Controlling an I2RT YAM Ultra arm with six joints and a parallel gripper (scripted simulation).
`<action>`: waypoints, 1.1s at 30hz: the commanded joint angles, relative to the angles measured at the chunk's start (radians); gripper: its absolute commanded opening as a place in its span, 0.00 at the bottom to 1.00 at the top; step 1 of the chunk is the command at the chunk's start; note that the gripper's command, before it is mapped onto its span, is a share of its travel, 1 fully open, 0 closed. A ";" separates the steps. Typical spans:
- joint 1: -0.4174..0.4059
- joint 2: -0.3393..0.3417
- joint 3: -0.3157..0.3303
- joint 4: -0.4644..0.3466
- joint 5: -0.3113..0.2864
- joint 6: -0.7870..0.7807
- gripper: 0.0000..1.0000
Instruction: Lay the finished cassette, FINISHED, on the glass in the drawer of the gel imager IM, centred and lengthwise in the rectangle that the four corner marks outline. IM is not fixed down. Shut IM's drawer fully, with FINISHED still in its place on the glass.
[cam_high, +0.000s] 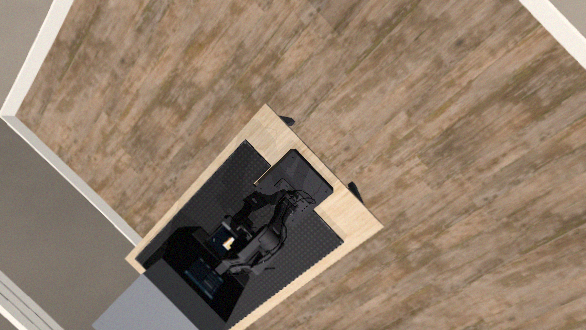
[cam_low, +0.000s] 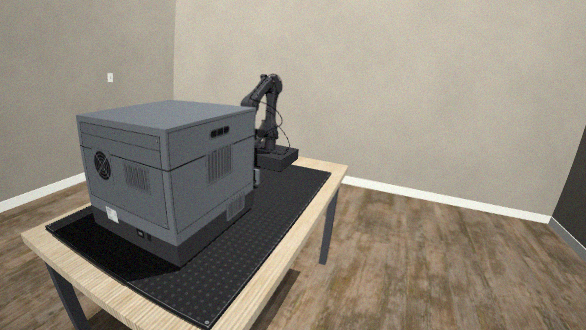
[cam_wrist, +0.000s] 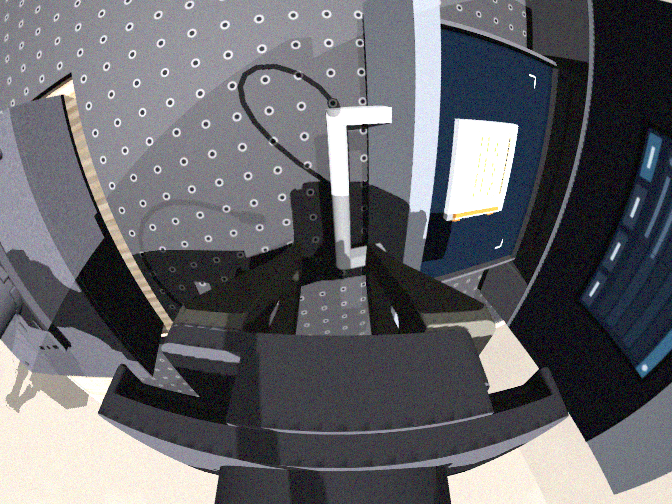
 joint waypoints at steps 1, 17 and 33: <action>-0.015 -0.019 -0.002 0.025 -0.030 -0.073 0.35; -0.008 0.029 -0.030 0.060 -0.034 -0.075 0.35; 0.003 0.075 -0.057 0.133 -0.033 -0.067 0.35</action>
